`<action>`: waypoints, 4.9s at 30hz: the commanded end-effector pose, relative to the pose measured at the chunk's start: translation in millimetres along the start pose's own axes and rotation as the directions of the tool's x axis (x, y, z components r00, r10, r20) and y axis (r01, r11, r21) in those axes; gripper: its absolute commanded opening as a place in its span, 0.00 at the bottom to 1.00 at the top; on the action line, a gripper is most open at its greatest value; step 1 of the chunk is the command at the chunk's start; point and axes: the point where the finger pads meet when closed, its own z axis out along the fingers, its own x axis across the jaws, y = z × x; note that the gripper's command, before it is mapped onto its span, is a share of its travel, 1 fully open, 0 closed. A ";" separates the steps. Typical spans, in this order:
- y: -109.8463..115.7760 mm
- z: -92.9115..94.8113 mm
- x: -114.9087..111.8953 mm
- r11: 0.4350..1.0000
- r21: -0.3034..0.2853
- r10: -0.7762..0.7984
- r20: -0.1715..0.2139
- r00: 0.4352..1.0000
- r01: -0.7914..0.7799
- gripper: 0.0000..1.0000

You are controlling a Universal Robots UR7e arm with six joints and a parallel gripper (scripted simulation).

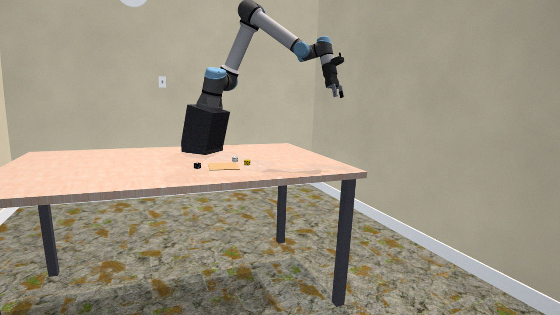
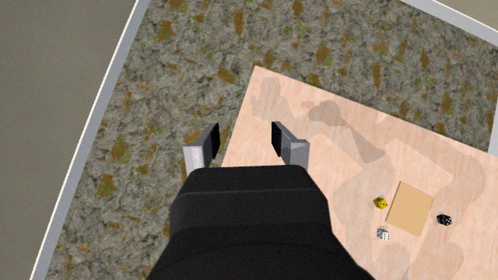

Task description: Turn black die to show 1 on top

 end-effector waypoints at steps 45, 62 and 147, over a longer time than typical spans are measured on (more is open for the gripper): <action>-11.4 58.3 106.9 0.960 -0.048 0.273 -0.079 0.959 -0.277 1.00; 13.9 129.0 297.9 0.693 -0.052 0.694 -0.225 0.684 -0.719 1.00; 346.3 131.2 673.4 -0.858 0.291 0.380 -0.196 -0.904 -0.424 1.00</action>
